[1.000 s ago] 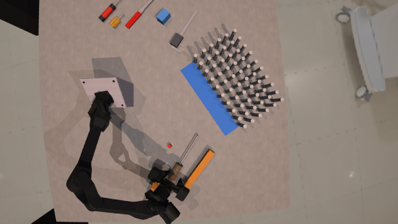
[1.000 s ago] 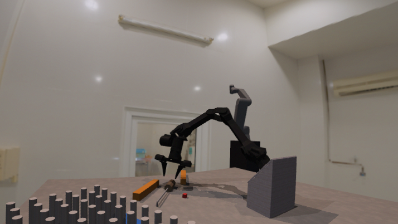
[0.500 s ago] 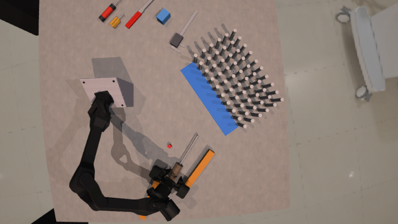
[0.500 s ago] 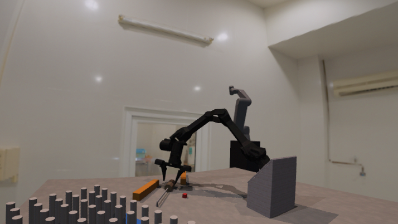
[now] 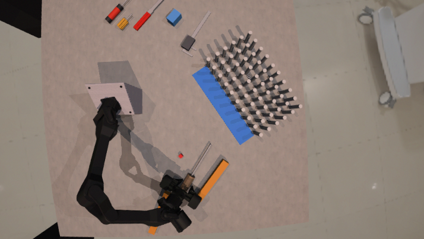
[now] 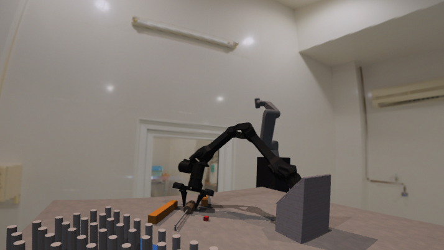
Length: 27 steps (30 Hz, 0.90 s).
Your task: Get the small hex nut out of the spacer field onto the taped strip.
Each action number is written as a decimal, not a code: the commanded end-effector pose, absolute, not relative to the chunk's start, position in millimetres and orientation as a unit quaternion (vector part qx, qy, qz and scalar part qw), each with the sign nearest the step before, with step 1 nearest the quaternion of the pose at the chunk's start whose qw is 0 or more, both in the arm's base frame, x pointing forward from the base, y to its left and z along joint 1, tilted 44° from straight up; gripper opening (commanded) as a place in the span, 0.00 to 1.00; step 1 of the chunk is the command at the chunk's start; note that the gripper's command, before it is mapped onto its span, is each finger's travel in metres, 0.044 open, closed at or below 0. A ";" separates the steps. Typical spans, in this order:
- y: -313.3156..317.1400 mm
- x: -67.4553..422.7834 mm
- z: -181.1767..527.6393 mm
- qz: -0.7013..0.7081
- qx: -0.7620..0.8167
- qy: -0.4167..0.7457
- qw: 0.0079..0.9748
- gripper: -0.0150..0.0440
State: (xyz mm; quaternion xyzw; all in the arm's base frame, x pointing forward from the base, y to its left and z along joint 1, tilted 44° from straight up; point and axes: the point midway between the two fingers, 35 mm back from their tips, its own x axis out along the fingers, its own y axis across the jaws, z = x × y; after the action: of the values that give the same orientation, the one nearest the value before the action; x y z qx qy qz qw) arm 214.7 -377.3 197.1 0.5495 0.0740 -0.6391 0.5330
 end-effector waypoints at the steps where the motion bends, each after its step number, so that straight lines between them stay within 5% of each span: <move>1: -377.6 215.0 195.5 -0.638 0.549 0.077 0.535 0.58; 8: -377.6 215.0 195.5 -0.638 0.549 0.077 0.535 0.50; 14: -355.7 226.2 222.6 -0.638 0.551 0.078 0.533 0.25; 27: -281.3 236.3 297.3 -0.637 0.554 0.077 0.530 0.25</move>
State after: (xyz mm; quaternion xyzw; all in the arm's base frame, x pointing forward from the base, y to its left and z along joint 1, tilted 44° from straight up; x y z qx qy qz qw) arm 237.3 -295.6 282.7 0.5517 0.0811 -0.6381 0.5309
